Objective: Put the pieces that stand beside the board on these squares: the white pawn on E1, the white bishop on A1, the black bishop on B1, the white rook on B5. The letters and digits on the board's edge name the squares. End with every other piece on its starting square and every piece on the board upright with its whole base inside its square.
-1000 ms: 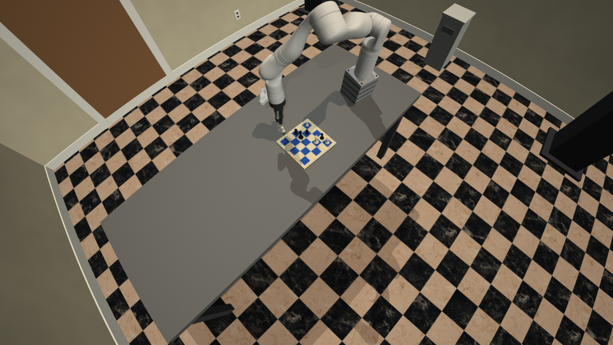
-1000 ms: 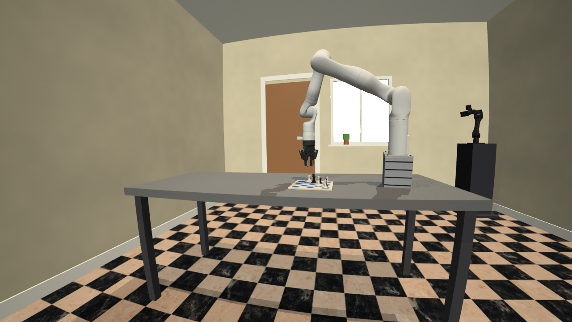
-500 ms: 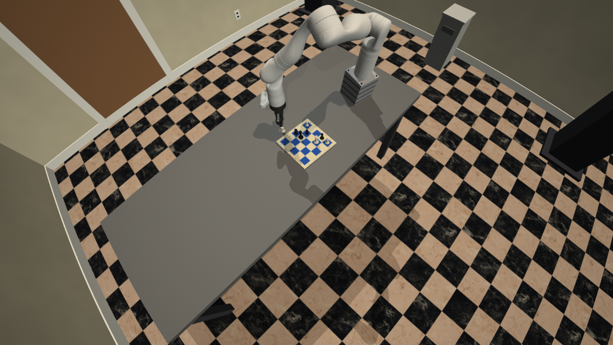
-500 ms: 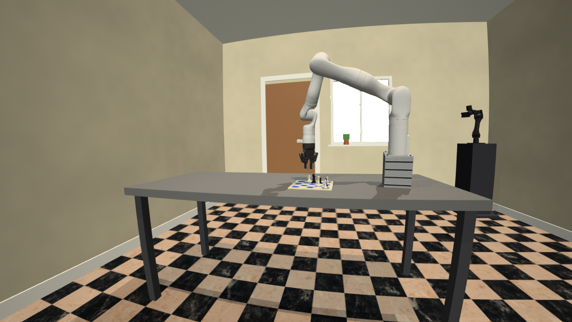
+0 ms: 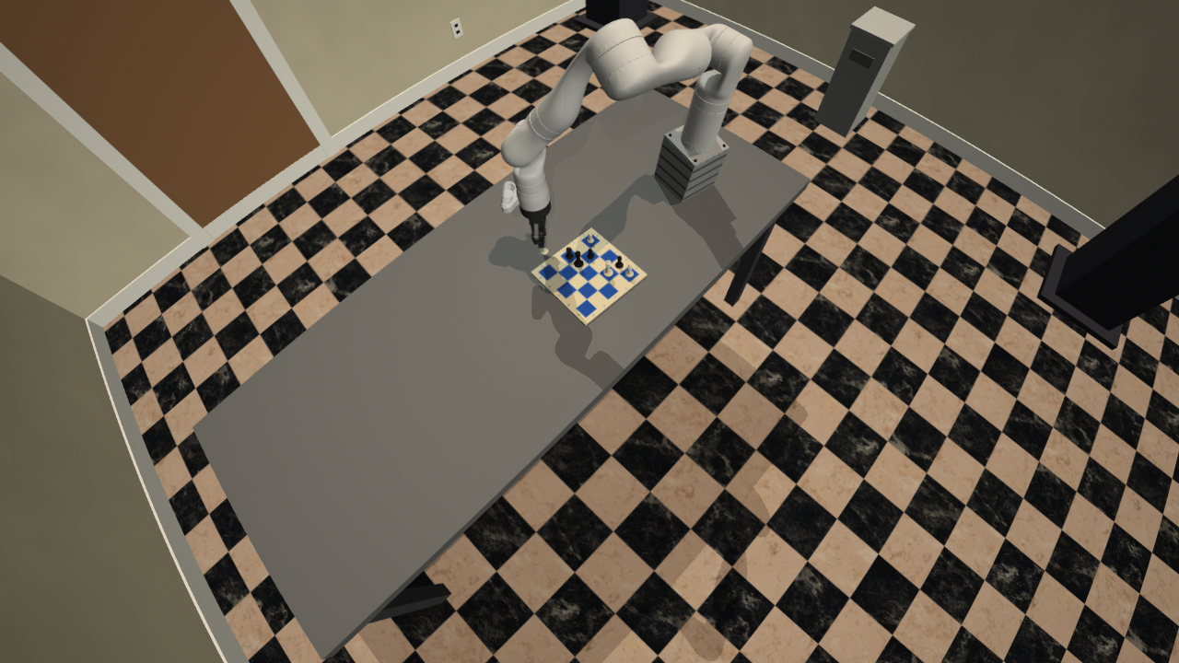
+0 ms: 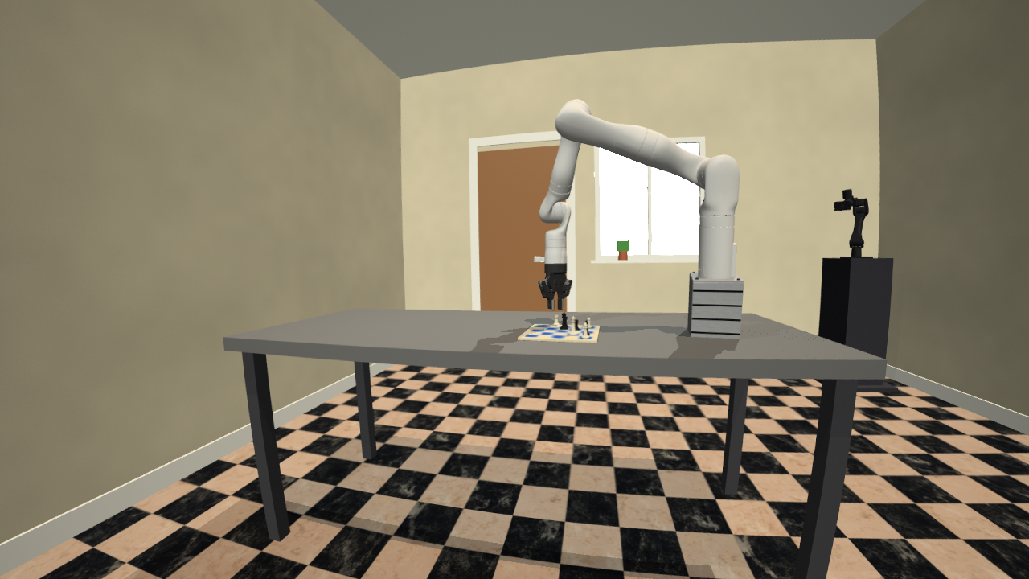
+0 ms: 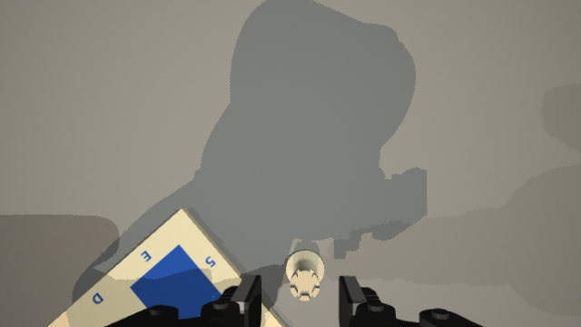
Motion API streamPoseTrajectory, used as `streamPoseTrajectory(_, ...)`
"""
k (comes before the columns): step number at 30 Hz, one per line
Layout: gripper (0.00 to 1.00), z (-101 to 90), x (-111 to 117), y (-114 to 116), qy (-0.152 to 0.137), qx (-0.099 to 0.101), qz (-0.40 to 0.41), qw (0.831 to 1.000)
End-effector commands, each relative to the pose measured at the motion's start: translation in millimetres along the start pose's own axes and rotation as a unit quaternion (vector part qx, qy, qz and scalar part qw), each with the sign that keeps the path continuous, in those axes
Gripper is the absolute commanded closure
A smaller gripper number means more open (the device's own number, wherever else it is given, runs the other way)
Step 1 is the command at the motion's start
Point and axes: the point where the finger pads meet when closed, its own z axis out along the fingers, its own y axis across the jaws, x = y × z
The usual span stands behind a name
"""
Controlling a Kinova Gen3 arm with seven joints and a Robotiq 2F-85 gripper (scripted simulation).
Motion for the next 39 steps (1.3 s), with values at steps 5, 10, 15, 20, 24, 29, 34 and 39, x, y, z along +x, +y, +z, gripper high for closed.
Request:
streamPoseTrajectory(5,0.63,5.4,-0.1,1.9,-0.001,-0.001,0.001,1.000)
streamPoseTrajectory(10,0.63,8.2,-0.1,1.9,-0.001,-0.001,0.001,1.000)
streamPoseTrajectory(15,0.63,9.2,-0.1,2.0,-0.001,-0.001,0.001,1.000)
streamPoseTrajectory(20,0.63,9.2,-0.1,2.0,-0.001,-0.001,0.001,1.000)
streamPoseTrajectory(24,0.63,9.2,-0.1,2.0,-0.001,-0.001,0.001,1.000)
streamPoseTrajectory(29,0.63,9.2,-0.1,2.0,-0.001,-0.001,0.001,1.000)
streamPoseTrajectory(34,0.63,9.2,-0.1,2.0,-0.001,-0.001,0.001,1.000)
streamPoseTrajectory(39,0.63,9.2,-0.1,2.0,-0.001,-0.001,0.001,1.000)
